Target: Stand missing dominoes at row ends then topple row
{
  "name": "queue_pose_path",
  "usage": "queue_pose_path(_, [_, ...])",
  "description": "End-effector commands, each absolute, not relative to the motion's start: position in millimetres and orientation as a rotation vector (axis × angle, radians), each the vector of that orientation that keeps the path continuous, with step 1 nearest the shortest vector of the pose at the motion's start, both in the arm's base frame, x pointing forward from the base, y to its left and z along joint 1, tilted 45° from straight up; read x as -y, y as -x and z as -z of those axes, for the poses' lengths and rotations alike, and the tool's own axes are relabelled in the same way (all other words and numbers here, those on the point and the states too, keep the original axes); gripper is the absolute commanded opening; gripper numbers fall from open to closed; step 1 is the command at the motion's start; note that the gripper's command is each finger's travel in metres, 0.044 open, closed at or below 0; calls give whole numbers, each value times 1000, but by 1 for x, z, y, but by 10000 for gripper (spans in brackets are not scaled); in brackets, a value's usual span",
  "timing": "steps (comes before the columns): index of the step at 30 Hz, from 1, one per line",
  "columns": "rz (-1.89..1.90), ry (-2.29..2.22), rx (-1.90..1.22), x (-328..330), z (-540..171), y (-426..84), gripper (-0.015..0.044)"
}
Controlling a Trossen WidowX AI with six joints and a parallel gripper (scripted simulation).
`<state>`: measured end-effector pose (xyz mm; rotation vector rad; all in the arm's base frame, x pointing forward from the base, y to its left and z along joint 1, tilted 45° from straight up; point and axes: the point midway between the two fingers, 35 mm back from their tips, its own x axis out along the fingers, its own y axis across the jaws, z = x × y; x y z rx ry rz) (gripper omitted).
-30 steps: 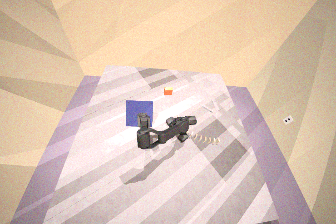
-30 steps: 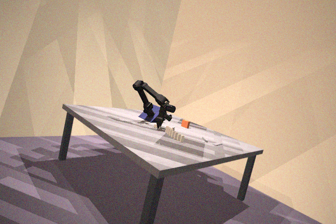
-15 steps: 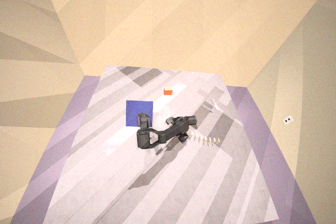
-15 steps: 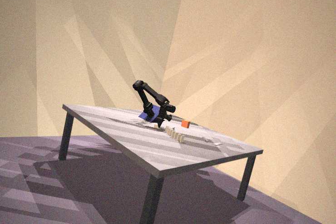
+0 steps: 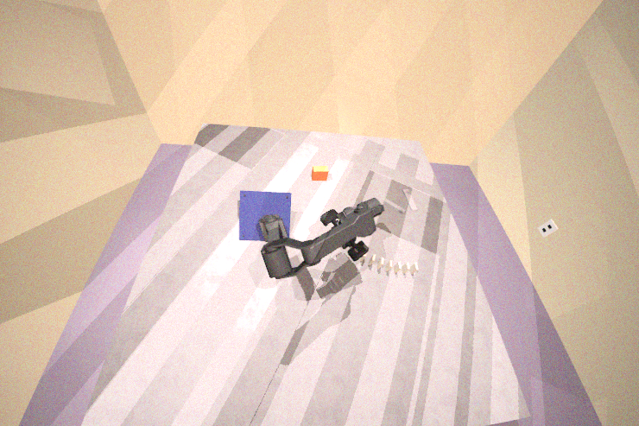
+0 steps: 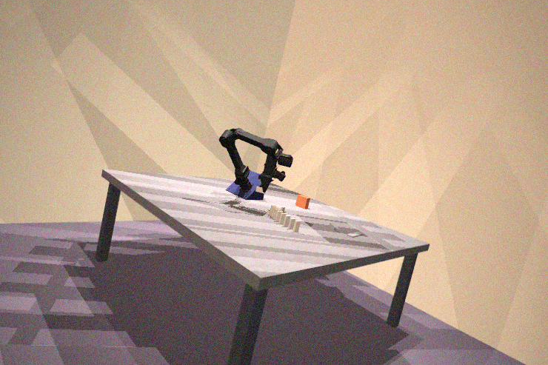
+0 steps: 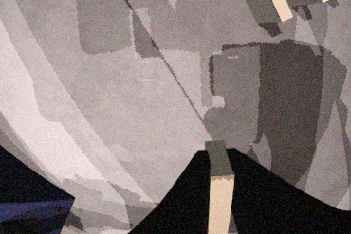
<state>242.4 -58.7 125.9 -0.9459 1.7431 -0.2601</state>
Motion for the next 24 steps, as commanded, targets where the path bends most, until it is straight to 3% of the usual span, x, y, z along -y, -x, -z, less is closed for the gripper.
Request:
queue_pose_path(1, [263, 938, -1746, 40, -145, -247, 22])
queue_pose_path(5, [299, 901, -1732, 47, -152, -247, 22])
queue_pose_path(13, [733, 507, -1533, 127, -236, -216, 22])
queue_pose_path(24, [690, 347, -1495, 132, -217, -213, 22])
